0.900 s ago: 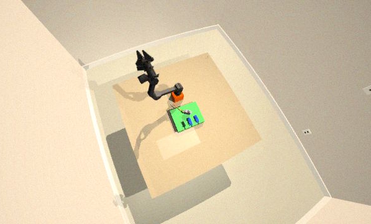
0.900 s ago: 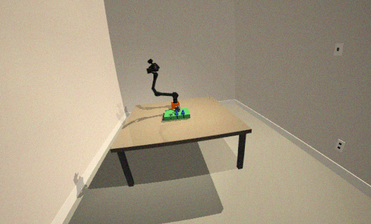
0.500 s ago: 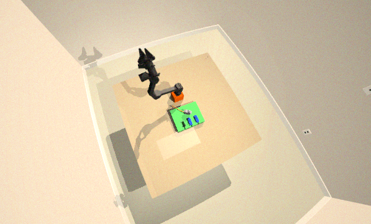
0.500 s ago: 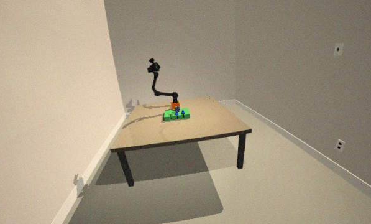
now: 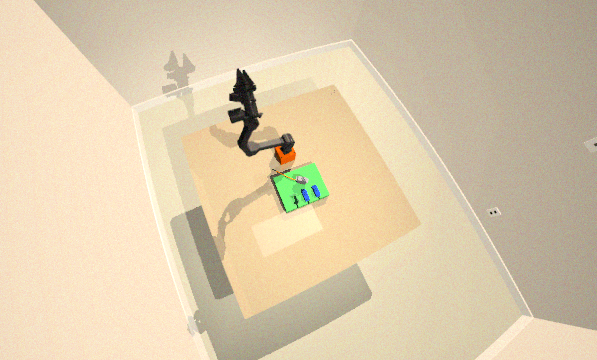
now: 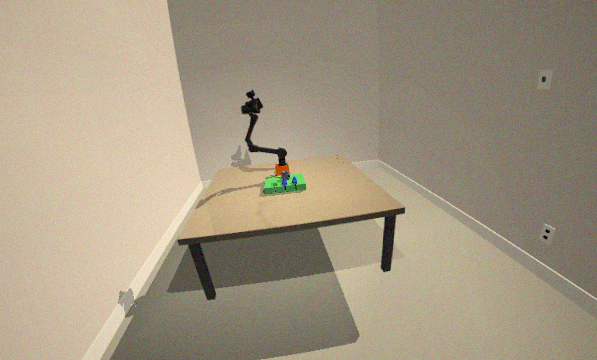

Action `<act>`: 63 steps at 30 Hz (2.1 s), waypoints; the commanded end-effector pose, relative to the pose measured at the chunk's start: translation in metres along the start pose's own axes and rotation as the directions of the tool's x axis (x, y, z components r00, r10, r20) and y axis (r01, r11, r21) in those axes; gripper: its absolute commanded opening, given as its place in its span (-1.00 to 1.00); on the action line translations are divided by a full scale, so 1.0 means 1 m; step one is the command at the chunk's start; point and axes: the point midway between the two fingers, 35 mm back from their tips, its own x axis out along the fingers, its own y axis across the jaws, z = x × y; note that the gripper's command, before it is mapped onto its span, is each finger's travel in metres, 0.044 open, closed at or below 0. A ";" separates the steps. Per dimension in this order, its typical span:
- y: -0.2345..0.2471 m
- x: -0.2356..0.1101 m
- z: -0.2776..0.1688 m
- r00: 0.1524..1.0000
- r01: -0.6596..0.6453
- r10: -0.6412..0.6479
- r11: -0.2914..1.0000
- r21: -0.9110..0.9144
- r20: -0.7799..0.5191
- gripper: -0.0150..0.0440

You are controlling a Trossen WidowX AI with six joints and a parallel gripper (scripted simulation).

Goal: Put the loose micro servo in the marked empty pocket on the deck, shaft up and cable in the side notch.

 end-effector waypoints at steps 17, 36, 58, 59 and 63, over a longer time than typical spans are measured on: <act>0.012 0.012 -0.058 0.984 0.038 -0.012 0.989 0.141 -0.178 1.00; 0.033 0.009 -0.150 0.894 0.183 -0.004 0.916 0.357 -0.448 1.00; 0.058 -0.043 -0.273 0.619 0.557 0.013 0.697 0.451 -0.785 1.00; 0.059 -0.046 -0.278 0.605 0.573 0.014 0.686 0.448 -0.796 1.00; 0.063 -0.064 -0.298 0.532 0.655 0.020 0.624 0.427 -0.846 1.00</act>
